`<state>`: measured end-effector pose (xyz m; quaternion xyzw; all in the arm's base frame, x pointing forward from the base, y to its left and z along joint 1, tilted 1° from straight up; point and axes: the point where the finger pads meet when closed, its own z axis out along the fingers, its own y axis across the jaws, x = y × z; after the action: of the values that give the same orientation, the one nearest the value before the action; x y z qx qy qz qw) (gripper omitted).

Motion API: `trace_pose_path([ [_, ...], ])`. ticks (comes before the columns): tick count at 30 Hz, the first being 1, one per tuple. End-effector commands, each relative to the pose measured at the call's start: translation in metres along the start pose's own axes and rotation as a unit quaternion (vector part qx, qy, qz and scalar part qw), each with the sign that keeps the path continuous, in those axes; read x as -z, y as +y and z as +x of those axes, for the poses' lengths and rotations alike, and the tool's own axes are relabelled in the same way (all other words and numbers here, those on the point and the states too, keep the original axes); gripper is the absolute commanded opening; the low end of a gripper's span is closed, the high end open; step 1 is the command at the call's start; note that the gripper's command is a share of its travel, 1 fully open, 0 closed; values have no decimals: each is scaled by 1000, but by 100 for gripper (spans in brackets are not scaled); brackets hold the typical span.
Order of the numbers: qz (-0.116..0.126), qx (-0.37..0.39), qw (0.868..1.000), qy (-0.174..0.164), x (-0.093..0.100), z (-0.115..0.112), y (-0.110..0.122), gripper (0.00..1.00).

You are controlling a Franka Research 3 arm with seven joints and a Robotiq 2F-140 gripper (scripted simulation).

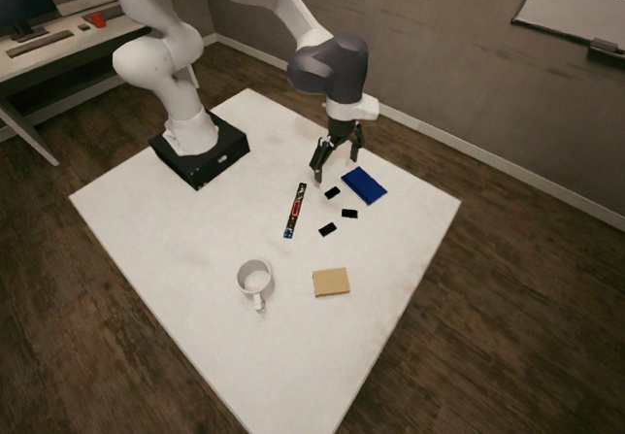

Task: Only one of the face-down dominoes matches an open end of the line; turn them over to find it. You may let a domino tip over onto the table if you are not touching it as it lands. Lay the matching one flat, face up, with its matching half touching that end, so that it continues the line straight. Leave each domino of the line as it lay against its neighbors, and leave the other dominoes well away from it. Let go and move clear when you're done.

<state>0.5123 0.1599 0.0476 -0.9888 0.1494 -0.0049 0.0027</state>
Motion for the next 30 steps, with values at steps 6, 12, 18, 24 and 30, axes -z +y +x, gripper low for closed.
trace_pose_path([
  [6,-1,129,992,-1,-4,-1,-2,100],
  [12,-9,247,969,0,-16,-2,-9,100],
  [18,-16,342,940,2,-22,-3,-15,100],
  [24,-20,423,906,5,-22,-3,-15,34],
  [30,-21,500,866,8,-22,-3,-15,34],
])
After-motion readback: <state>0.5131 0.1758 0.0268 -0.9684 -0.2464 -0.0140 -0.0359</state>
